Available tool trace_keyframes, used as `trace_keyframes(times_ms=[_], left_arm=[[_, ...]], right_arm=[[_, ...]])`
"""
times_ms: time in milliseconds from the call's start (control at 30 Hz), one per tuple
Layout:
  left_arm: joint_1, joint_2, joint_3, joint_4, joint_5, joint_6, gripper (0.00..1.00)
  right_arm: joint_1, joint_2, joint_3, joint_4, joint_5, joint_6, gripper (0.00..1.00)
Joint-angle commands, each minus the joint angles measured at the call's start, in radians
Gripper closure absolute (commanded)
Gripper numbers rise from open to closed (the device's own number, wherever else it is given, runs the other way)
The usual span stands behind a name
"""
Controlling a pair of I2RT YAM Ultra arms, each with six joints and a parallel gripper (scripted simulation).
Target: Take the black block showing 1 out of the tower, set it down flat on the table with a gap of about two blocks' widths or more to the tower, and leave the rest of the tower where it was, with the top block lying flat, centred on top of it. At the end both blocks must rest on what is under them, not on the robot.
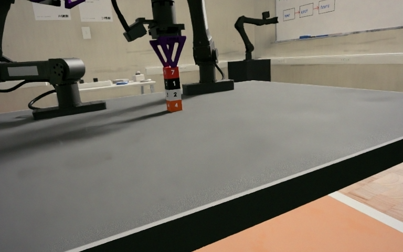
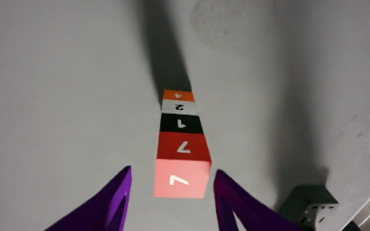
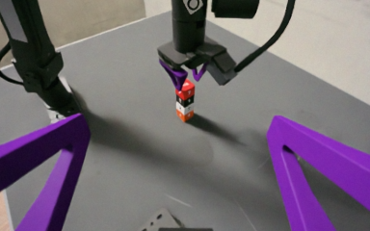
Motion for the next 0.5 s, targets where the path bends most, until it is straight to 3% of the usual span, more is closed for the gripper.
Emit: trace_keyframes(times_ms=[0,467], left_arm=[[-0.010,-0.008,-0.021,0.033,0.017,-0.011,0.45],[-0.010,0.008,-0.065,0.084,0.017,-0.011,0.45]], right_arm=[[0.002,-0.001,-0.003,0.010,0.003,0.002,0.00],[0.002,-0.001,-0.003,0.010,0.003,0.002,0.00]])
